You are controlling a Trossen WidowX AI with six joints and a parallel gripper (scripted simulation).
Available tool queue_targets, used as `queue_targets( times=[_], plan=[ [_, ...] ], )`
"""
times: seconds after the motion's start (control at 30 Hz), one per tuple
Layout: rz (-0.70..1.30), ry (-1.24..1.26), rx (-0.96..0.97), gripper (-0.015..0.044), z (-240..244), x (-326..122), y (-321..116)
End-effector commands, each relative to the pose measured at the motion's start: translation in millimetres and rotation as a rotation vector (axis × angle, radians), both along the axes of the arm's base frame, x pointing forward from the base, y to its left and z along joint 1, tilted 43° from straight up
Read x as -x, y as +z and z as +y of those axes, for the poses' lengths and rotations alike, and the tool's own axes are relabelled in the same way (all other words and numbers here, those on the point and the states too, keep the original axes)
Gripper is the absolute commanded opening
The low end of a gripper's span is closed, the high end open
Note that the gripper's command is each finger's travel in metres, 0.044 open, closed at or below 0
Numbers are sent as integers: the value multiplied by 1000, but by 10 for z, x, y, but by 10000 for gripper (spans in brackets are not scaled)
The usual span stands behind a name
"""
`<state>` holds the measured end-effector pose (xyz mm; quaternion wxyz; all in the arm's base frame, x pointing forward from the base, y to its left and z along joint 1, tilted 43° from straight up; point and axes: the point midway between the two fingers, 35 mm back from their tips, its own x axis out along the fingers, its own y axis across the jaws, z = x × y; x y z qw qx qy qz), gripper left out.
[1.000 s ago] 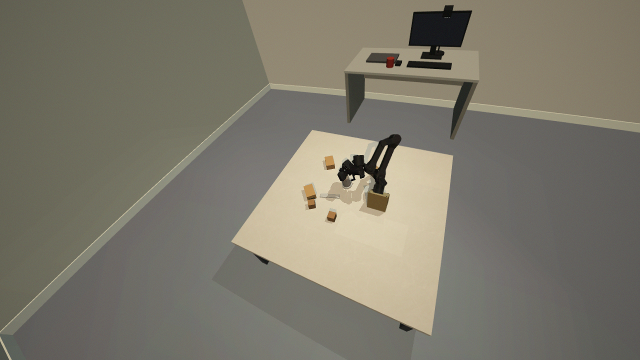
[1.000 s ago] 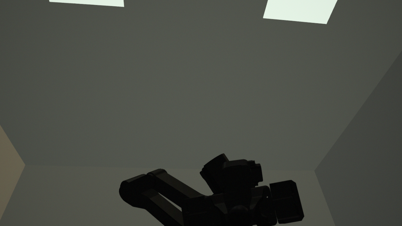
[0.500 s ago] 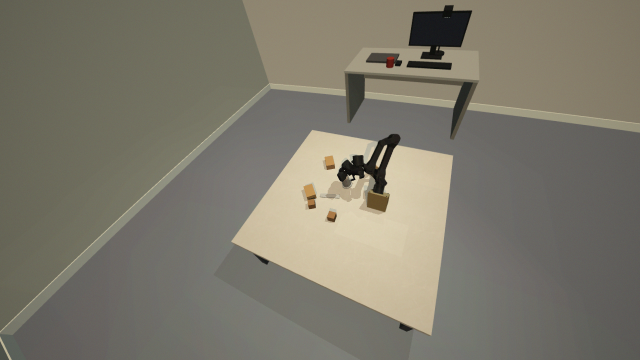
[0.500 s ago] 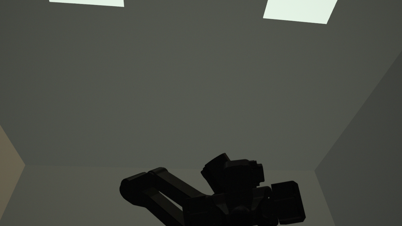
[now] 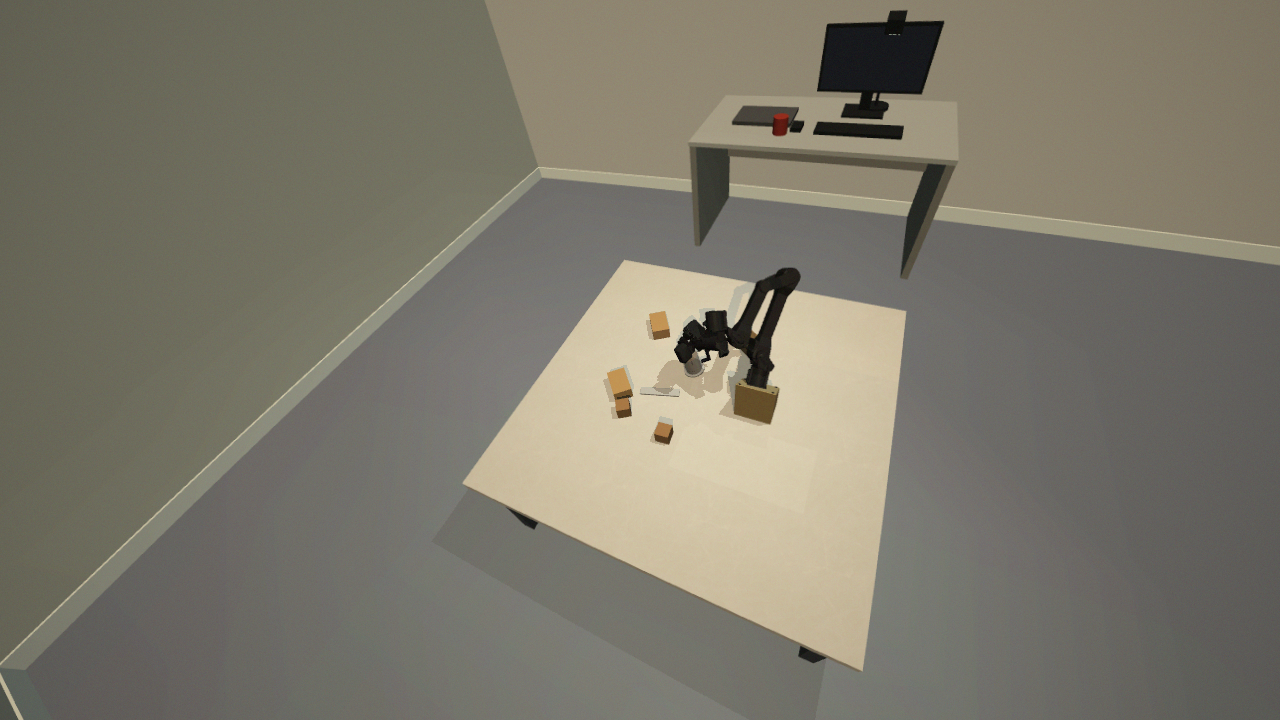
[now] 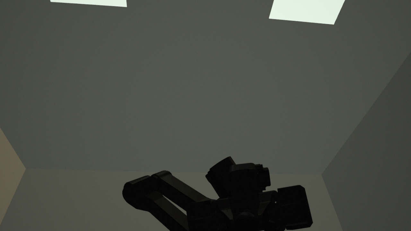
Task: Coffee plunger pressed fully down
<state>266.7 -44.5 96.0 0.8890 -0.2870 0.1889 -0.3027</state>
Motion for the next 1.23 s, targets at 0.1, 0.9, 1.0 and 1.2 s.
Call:
queue_targets(
  times=[0.1, 0.9, 1.0, 1.2],
  plan=[
    [1, 2, 0, 308, 2, -1, -3],
    [27, -2, -14, 440, 450, 120, 475],
    [29, 6, 2, 440, 508, 233, 619],
    [28, 6, 4, 440, 510, 242, 634]
  ],
)
